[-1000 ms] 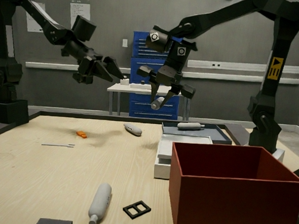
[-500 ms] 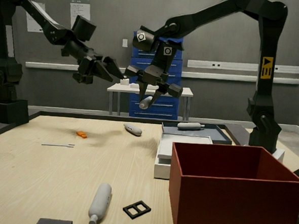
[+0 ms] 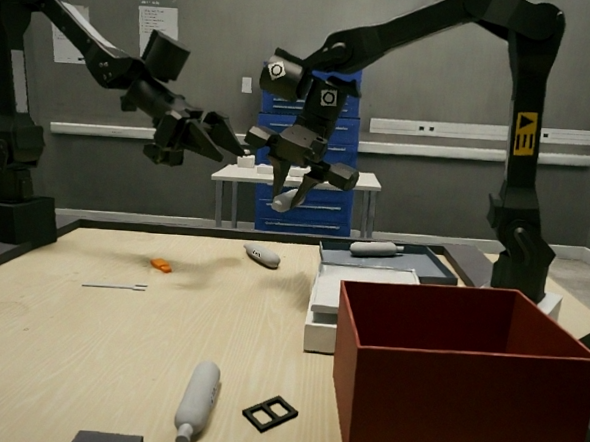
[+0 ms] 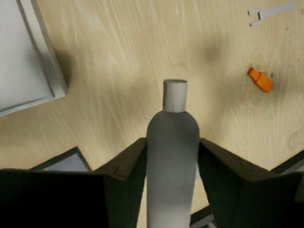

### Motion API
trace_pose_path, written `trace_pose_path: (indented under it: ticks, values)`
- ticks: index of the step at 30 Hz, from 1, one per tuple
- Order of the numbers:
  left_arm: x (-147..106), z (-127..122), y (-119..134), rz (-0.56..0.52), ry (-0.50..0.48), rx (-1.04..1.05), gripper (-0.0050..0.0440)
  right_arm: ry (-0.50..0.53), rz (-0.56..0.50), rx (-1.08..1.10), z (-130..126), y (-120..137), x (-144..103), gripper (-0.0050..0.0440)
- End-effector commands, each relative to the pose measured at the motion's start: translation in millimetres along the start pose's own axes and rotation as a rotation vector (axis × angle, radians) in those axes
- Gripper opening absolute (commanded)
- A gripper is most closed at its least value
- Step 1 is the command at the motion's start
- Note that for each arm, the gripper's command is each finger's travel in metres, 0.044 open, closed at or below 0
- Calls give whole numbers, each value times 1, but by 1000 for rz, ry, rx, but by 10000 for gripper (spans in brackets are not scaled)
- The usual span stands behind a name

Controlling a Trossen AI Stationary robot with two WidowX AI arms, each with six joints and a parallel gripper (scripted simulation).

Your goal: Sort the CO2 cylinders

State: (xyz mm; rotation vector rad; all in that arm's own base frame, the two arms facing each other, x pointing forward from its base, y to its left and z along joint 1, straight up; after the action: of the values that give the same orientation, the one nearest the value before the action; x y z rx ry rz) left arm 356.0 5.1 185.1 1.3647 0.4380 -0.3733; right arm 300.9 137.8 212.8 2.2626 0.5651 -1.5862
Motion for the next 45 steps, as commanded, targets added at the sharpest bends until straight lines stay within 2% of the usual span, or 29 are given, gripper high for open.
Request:
trace_pose_path:
  ticks: [1, 5, 7, 22, 24, 39, 41, 45]
  values:
    - [-3, 1, 8, 26, -4, 4, 440, 51, 2, 145, -8, 1, -14, -50]
    - [-3, 1, 8, 26, -4, 4, 440, 48, -4, 366, -7, 1, -14, -50]
    - [-3, 1, 8, 26, -4, 4, 440, 48, -4, 366, -7, 1, -14, -50]
    - [-3, 1, 8, 26, -4, 4, 440, 35, -19, 1112, -7, 1, -11, -50]
    - [-3, 1, 8, 26, -4, 4, 440, 35, -19, 1112, -7, 1, -11, -50]
    - [-3, 1, 8, 26, -4, 4, 440, 17, -27, 1861, -3, 1, -9, -50]
    - [-3, 1, 8, 26, -4, 4, 440, 17, -27, 1861, -3, 1, -9, -50]
    - [-3, 1, 8, 26, -4, 4, 440, 15, -35, 2093, -3, 1, -10, -50]
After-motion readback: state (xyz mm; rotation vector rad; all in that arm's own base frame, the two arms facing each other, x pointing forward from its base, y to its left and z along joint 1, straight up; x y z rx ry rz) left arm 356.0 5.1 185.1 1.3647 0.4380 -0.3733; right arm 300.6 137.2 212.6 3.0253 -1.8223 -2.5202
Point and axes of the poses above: on each arm, the point midway between the two fingers, 35 mm back from their tips, its own x axis out along the fingers, its own z axis across the jaws, y = z × x, the point moved 9 cm from there along -x, back along the fingers, and after that the axes turned 9 degrees about -x, right-handed, at the moved point
